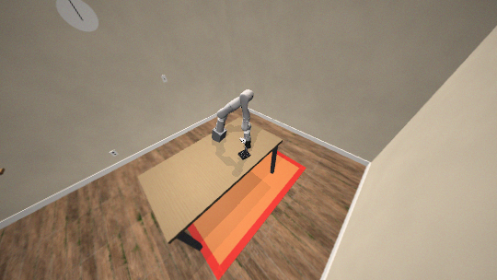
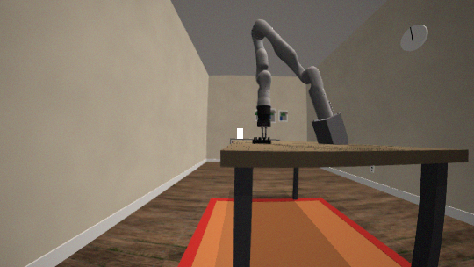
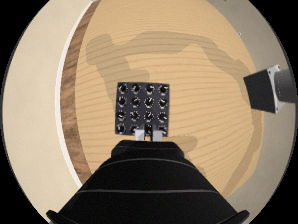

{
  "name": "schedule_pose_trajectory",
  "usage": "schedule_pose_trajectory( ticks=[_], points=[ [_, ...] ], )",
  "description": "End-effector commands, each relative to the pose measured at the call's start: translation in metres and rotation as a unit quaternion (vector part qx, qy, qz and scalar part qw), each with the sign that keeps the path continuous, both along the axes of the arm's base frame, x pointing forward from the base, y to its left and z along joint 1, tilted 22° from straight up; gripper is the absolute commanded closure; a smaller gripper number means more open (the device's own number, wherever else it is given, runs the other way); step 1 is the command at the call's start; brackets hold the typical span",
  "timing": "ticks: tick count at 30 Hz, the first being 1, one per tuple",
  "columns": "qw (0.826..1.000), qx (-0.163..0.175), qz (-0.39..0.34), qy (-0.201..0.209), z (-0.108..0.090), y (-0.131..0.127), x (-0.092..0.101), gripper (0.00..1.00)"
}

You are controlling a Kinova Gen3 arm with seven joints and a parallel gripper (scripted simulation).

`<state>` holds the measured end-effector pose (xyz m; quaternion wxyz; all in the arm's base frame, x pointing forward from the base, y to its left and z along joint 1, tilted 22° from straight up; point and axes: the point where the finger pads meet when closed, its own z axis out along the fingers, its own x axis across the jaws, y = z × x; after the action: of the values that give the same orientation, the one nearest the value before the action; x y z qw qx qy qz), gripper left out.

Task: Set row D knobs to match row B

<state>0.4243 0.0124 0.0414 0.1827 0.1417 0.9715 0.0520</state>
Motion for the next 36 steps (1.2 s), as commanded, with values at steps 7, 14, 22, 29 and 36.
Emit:
schedule_pose_trajectory(
  ticks=[7, 14, 22, 29, 36],
  points=[
    [0.999, -0.012, 0.032, -0.003, -0.0002, 0.0007, 0.0012, 0.7],
    [0.998, -0.021, 0.054, -0.005, -0.0002, 0.0008, 0.0011, 0.7],
    [0.994, -0.039, 0.1, -0.007, -0.0002, 0.0008, 0.0011, 0.7],
    [0.988, -0.055, 0.141, -0.009, -0.0002, 0.0008, 0.001, 0.7],
    [0.98, -0.073, 0.186, -0.011, -0.0002, 0.0008, 0.0009, 0.7]
  ],
)
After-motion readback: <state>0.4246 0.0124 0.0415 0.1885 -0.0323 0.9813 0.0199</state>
